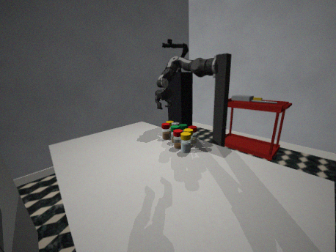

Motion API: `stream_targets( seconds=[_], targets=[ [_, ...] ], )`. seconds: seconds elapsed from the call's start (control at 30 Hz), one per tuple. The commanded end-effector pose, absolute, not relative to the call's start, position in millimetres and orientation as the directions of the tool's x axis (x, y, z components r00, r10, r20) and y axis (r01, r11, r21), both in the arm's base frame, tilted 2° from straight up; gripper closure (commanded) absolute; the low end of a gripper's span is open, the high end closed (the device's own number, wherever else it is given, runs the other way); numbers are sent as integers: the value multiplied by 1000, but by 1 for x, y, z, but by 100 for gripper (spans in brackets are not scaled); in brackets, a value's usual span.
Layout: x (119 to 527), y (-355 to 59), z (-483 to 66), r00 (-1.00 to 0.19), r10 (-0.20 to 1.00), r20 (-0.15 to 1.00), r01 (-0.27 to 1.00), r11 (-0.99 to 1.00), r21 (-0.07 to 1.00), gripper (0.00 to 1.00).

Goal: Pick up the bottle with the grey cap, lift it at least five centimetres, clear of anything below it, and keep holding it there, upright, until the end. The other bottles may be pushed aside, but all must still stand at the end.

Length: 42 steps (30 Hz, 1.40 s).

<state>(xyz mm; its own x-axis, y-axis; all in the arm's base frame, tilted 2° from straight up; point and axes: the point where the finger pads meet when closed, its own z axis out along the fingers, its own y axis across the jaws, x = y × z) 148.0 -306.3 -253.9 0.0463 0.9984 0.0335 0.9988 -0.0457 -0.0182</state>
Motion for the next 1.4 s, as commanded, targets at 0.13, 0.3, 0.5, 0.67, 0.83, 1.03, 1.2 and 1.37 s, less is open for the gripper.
stream_targets(
  seconds=[0.13,0.3,0.5,0.67,0.83,1.03,1.2,1.37],
  targets=[
    [148,-307,-259,48,998,28,999,-47,-14,55],
    [142,-306,-290,53,998,27,999,-53,-13,55],
    [138,-304,-315,57,998,26,998,-57,-12,55],
    [138,-304,-315,57,998,26,998,-57,-12,55],
    [137,-303,-341,56,998,29,998,-56,-17,55],
    [138,-303,-366,57,998,27,998,-56,-12,55],
    [138,-303,-366,57,998,27,998,-56,-12,55],
    [137,-302,-378,57,998,28,998,-57,-15,55]
  ],
)
